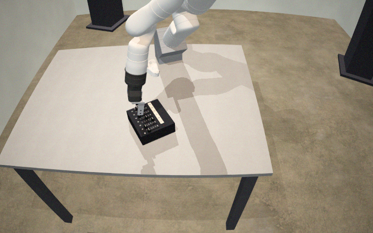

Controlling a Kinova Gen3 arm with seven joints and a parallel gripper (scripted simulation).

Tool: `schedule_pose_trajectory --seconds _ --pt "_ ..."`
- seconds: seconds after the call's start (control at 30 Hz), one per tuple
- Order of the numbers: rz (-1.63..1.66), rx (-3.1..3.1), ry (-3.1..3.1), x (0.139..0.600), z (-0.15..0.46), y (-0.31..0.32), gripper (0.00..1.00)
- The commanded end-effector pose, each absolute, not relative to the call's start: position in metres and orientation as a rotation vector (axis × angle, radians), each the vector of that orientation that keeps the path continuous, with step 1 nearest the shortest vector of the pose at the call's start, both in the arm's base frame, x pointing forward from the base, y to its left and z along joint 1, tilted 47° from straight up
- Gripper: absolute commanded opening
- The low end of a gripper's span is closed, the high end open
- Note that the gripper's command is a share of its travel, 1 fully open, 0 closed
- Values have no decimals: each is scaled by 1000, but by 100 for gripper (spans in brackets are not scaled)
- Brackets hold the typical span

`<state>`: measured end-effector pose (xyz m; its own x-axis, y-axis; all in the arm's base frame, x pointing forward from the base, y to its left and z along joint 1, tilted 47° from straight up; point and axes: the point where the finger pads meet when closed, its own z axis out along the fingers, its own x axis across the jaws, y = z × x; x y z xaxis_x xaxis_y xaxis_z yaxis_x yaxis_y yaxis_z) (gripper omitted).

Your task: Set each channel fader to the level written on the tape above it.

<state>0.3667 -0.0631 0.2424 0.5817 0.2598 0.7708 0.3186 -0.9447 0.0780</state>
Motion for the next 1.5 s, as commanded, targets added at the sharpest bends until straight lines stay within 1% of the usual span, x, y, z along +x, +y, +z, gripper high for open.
schedule_pose_trajectory --seconds 0.0,0.83,1.47 --pt "-1305 -2726 -443 366 245 -64 100" --pt "-1087 -2530 267 356 267 -57 100" --pt "-790 -2265 840 339 278 -56 100"
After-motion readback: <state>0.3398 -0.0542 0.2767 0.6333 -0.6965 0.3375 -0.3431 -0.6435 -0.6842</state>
